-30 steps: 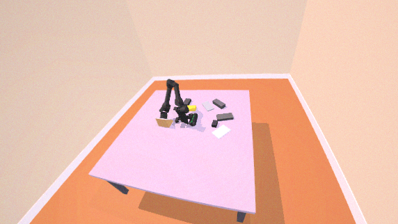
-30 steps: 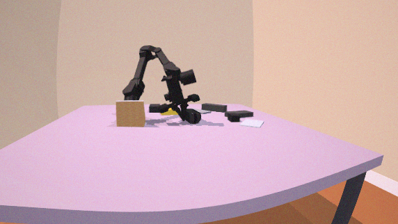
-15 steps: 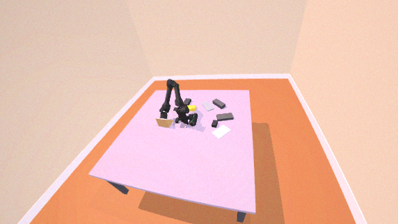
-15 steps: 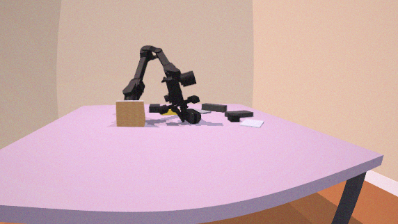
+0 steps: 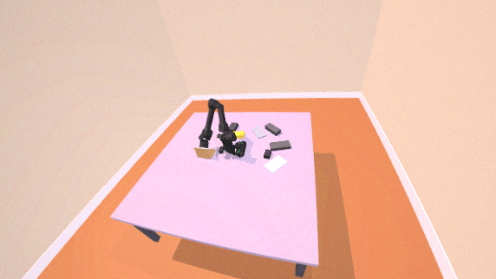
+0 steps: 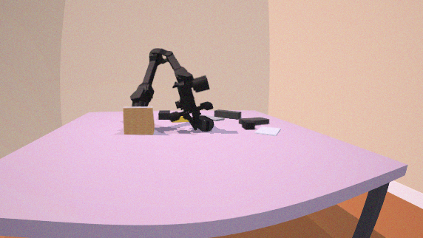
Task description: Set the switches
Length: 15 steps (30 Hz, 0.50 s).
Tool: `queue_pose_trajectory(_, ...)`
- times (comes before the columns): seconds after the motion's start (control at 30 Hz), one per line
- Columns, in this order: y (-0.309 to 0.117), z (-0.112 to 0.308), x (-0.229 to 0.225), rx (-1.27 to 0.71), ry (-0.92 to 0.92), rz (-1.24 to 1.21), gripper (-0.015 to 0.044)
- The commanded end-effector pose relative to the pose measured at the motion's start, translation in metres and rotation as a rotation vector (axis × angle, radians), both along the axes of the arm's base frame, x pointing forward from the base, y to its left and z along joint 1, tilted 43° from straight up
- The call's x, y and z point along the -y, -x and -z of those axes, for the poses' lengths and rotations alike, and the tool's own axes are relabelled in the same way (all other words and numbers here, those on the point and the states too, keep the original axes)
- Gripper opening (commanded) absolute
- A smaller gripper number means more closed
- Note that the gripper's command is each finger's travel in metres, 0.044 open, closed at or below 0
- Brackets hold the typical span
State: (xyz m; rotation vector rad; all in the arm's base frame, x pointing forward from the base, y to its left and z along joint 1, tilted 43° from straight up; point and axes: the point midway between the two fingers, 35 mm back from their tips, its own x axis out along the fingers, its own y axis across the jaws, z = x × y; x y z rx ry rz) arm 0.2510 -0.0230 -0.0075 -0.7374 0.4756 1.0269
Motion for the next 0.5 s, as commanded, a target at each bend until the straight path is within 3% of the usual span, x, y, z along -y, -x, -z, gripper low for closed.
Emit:
queue_pose_trajectory(0.0, -0.0043, -0.0015, 0.0015, 0.006, 0.002, 0.001, 0.0000)
queue_pose_trajectory(0.47, -0.0078, -0.0019, 0.0019, 0.006, 0.002, 0.001, 0.0000)
